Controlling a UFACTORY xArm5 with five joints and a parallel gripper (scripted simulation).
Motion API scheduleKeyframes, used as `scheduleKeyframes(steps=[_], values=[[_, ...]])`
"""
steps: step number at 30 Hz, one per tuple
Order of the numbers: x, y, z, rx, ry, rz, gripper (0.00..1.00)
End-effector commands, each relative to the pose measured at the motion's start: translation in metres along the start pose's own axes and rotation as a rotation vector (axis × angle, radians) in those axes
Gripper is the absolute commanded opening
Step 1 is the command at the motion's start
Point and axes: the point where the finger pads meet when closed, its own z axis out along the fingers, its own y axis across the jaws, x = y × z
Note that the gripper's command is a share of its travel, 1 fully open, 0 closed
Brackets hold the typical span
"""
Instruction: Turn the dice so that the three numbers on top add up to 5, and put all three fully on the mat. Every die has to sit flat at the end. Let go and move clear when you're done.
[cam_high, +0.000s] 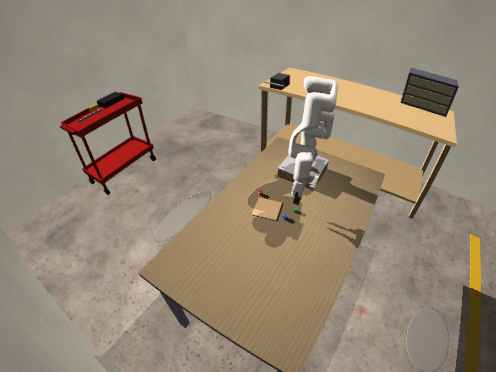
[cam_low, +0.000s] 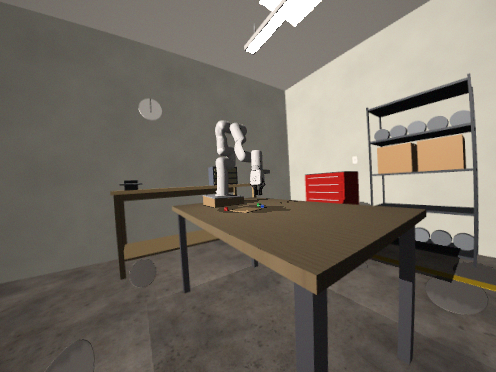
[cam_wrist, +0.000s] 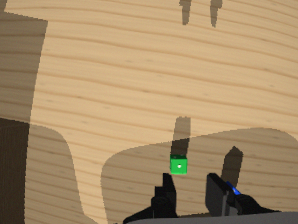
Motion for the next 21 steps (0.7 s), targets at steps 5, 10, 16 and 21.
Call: scheduleKeyframes(steps=[5, 10, 16, 21], values=[[0.000, 0.001, 0.000, -0.003, 0.000, 0.000, 0.36], [0.000, 0.001, 0.004, -0.003, 0.000, 0.000, 0.36], [0.001, 0.001, 0.010, -0.003, 0.001, 0.000, 0.36], [0.001, 0.001, 0.015, -0.003, 0.001, 0.000, 0.36]])
